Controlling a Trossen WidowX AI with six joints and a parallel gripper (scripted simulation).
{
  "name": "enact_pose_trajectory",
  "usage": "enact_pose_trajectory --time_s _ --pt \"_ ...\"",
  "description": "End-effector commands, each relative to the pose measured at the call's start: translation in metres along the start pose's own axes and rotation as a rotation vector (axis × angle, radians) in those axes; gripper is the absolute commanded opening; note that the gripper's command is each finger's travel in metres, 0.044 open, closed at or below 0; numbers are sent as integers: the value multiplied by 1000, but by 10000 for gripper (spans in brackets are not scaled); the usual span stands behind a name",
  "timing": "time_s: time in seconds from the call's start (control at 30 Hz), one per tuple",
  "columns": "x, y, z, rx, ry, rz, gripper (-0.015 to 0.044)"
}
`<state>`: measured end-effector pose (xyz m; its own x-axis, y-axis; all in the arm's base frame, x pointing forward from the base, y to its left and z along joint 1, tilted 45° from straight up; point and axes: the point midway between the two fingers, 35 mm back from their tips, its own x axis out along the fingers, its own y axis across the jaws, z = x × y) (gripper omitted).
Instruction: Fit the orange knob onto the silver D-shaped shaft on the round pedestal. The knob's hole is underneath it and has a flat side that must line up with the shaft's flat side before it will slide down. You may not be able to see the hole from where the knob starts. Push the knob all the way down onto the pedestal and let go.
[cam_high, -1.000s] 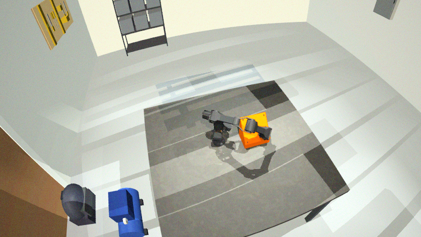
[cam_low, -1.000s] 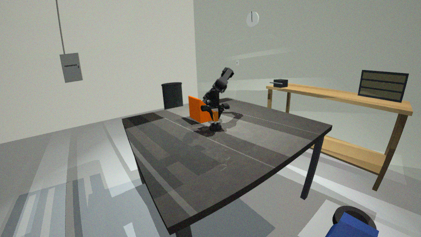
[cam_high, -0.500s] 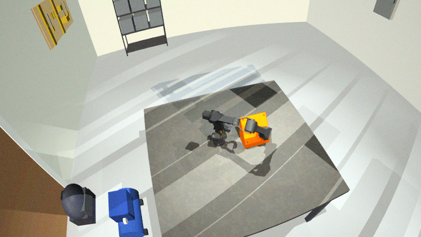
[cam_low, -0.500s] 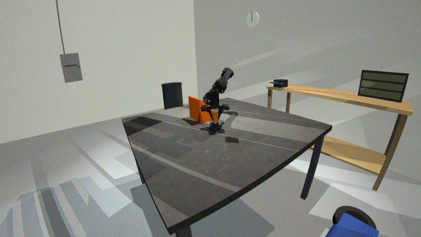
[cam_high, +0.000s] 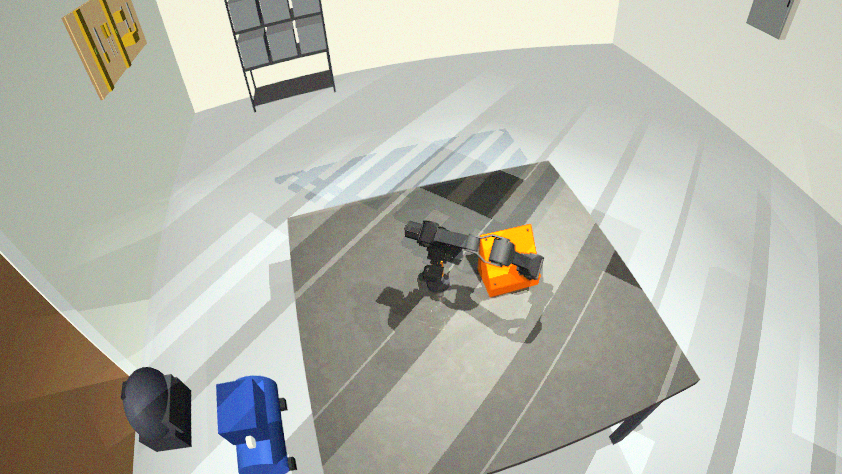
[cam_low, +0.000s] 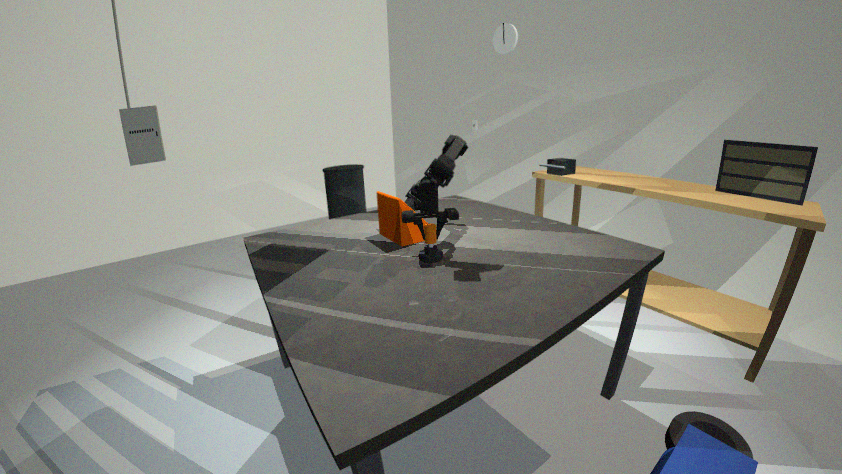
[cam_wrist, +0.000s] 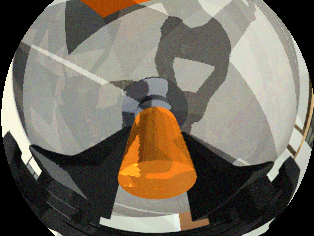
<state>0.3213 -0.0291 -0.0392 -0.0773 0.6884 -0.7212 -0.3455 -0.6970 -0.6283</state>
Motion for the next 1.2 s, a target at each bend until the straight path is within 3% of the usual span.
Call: enact_pose_trajectory --time_s 0.0,1.17 --pt "0 -1 -1 -11 3 -4 0" --pt "-5 -1 -2 64 3 -3 0"
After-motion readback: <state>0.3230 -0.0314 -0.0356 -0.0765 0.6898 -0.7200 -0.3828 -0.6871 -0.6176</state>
